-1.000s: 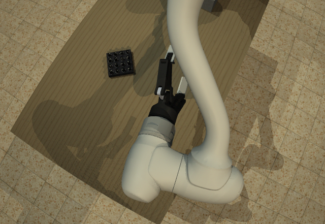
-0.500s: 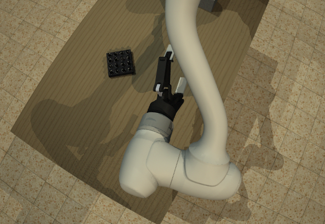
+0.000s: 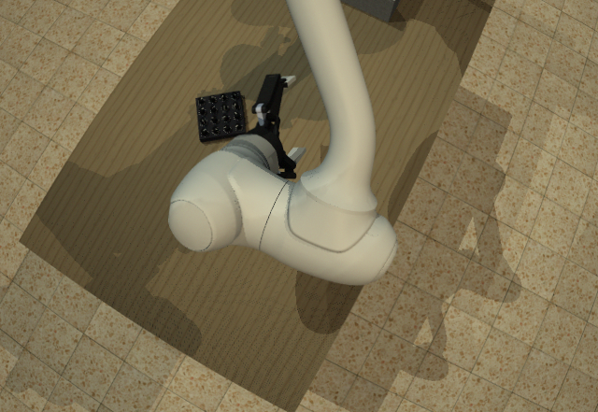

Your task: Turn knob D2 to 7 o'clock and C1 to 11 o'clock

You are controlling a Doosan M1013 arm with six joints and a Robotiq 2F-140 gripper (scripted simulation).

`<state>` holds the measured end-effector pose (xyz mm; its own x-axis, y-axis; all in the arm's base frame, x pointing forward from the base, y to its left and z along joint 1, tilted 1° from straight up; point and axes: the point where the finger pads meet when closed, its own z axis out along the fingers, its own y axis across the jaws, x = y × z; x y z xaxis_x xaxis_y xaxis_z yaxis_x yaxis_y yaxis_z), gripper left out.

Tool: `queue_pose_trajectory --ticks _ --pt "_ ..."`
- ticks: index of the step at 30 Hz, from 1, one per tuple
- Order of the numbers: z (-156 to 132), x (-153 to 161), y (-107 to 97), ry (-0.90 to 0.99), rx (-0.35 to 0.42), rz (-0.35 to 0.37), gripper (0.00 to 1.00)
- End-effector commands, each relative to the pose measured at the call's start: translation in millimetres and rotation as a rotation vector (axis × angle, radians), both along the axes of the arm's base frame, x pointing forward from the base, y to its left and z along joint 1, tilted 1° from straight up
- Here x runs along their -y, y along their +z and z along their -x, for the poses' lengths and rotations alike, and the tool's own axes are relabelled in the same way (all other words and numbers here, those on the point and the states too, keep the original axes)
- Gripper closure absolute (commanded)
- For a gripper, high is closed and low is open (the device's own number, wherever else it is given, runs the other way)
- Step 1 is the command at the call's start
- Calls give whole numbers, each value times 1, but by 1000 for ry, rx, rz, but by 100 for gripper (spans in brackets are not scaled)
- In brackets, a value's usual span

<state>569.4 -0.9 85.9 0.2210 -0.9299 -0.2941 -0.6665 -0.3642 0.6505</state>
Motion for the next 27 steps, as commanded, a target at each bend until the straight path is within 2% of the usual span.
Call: queue_pose_trajectory --ticks 1,3,4,5,8,9,10,12,13,21,23,27 --pt "4 24 -21 -10 141 1 0" --pt "4 36 -33 -15 221 6 0" --pt "4 38 -34 -16 230 7 0" --pt "4 47 -41 -19 287 11 0" --pt "3 63 -52 -22 385 22 0" --pt "3 65 -54 -23 399 24 0" --pt "3 73 -58 -24 451 31 0" --pt "3 73 -58 -24 451 31 0" --pt "2 85 -64 -24 523 43 0" --pt "0 123 -73 -20 756 92 0" --pt "0 127 -73 -18 787 99 0" --pt "0 128 -73 -18 794 101 0"
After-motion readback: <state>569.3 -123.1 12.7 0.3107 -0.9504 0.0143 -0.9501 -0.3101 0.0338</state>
